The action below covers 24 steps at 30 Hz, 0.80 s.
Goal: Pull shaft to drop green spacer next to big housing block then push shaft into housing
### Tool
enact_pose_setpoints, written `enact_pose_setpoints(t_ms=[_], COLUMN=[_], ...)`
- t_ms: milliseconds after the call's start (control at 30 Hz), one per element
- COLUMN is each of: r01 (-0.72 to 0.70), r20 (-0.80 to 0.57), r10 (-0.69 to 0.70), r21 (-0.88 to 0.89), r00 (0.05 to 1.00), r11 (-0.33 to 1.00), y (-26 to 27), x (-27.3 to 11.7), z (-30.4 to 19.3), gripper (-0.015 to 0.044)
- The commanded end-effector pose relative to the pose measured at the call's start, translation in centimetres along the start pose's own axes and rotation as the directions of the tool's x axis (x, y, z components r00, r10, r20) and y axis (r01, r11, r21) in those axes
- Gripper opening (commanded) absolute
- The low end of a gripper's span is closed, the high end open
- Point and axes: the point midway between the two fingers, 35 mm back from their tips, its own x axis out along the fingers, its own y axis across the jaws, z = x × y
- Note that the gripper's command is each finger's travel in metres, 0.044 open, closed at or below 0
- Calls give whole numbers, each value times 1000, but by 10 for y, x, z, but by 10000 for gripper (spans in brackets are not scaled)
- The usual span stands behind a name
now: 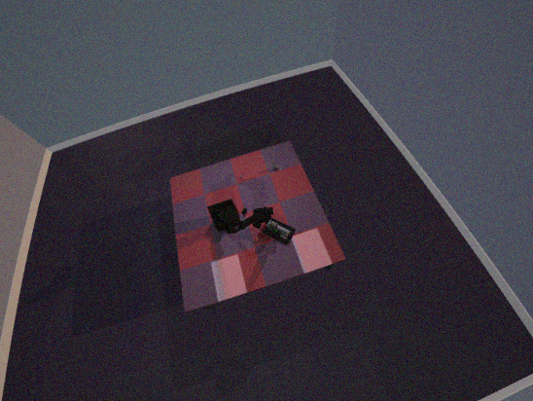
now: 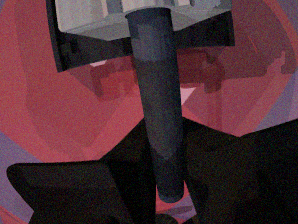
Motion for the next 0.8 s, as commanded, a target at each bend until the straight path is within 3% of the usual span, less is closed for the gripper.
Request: enact_pose_setpoints(t_ms=[0,767], r01=[1,1], r20=[0,0], r10=[-1,-1], r21=[1,3], r00=[1000,1000], r11=[1000,1000], y=[0,0], x=[0,-1], z=[0,9], gripper=[0,0])
